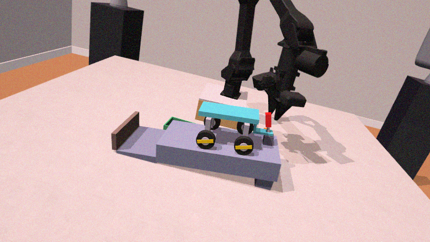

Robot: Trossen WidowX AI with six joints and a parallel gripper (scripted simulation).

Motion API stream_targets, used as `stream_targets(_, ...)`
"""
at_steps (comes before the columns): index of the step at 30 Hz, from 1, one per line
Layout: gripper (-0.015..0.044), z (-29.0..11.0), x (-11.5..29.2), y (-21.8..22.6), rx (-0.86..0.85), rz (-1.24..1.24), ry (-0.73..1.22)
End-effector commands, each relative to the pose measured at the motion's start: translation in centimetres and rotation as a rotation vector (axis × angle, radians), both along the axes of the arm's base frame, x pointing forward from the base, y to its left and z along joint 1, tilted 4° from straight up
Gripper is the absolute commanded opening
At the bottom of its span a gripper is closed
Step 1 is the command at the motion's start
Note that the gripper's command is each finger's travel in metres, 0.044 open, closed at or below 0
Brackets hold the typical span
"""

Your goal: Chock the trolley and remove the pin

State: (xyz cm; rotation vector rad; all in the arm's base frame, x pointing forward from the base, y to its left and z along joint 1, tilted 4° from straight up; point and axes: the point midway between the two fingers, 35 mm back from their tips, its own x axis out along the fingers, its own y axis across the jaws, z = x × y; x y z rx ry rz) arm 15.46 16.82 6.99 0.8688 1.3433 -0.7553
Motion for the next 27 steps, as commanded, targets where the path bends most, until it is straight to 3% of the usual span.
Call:
stream_targets(1,0.0190,-1.6,-0.1,-0.3,-0.019,-0.003,0.012)
stream_targets(27,0.0190,-5.3,0.0,-0.4,-0.020,-0.003,0.012)
